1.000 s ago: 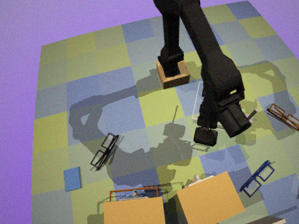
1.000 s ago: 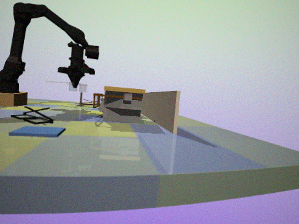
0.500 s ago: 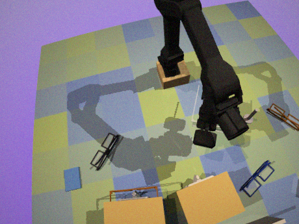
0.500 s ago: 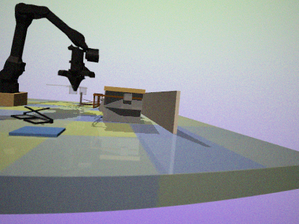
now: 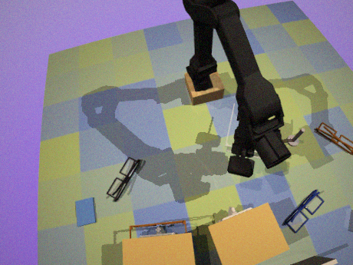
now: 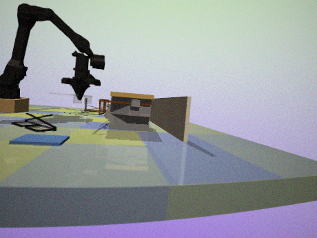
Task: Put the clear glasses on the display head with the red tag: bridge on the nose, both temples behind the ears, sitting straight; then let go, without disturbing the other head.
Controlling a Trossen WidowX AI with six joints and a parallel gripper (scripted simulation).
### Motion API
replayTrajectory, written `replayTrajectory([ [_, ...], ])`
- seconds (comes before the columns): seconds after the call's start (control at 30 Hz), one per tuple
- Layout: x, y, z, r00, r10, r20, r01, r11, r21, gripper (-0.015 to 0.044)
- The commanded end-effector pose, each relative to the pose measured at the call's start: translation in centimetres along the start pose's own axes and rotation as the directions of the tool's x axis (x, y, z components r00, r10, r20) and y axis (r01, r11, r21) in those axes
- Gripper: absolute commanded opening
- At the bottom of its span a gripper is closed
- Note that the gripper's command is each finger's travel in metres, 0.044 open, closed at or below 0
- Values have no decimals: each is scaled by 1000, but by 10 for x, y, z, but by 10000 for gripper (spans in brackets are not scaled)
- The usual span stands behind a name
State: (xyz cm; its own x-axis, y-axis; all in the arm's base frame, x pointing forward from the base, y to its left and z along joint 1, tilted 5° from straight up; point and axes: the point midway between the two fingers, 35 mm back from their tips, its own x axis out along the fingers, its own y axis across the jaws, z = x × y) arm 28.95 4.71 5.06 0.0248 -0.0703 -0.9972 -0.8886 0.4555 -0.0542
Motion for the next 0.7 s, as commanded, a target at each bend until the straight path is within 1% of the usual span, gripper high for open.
replayTrajectory([
  [0.0, 5, 1, -1, 1000, 2, -6, -2, 1000, -4, 0],
  [0.67, 25, 1, -2, 1000, 2, -6, -2, 1000, -5, 0],
])
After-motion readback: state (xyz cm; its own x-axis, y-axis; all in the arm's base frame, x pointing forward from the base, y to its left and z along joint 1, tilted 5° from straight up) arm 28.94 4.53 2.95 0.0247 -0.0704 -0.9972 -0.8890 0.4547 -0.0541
